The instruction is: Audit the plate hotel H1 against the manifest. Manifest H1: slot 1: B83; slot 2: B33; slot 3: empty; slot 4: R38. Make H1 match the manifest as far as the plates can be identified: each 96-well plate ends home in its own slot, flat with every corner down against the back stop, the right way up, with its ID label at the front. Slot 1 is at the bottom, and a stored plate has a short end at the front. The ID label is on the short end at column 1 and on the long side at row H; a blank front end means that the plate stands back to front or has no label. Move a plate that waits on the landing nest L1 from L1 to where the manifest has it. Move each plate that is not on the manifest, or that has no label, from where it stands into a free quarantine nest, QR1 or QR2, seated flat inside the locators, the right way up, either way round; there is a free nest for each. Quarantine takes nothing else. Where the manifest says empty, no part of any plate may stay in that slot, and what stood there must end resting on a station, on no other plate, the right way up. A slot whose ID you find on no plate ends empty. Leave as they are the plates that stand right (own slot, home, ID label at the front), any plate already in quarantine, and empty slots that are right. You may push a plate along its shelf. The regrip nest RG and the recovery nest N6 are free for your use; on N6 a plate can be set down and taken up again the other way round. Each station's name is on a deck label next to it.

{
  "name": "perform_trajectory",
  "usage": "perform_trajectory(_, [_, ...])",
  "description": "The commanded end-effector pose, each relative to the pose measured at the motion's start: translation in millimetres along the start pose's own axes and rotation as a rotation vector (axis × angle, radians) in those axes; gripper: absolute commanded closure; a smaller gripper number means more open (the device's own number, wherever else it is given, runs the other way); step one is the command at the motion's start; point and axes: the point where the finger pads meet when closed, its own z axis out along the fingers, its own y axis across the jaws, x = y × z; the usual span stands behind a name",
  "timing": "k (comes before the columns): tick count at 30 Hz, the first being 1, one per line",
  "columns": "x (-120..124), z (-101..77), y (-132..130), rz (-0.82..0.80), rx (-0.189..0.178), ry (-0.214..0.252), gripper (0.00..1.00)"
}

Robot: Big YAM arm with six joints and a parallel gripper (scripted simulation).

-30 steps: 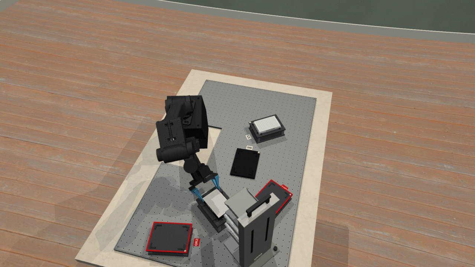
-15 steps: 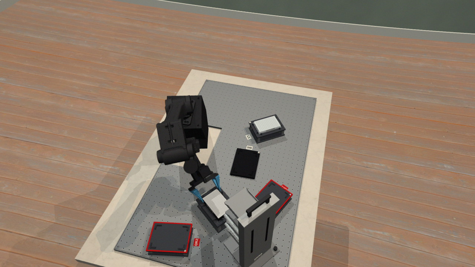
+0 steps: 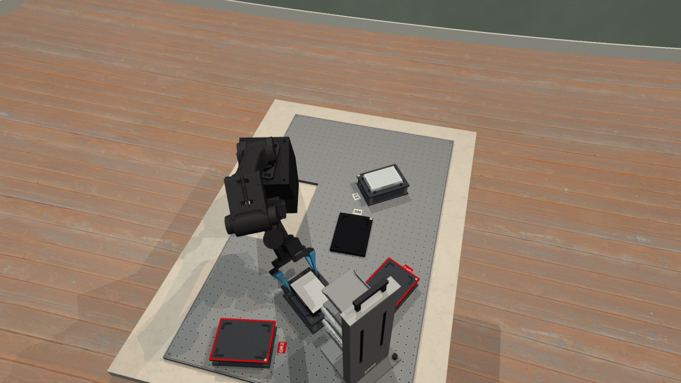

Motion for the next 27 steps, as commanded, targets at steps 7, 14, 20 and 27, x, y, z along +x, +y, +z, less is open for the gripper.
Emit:
perform_trajectory(7, [-0.1,-4.7,1.2,-0.002,0.000,0.001,0.00])
perform_trajectory(14, [-1.1,-15.3,2.5,-0.002,-0.002,0.018,0.00])
perform_trajectory(20, [-9.3,-20.2,3.4,-0.004,-0.005,0.010,0.00])
perform_trajectory(27, [-13.7,-28.3,6.5,-0.003,-0.012,0.014,0.00])
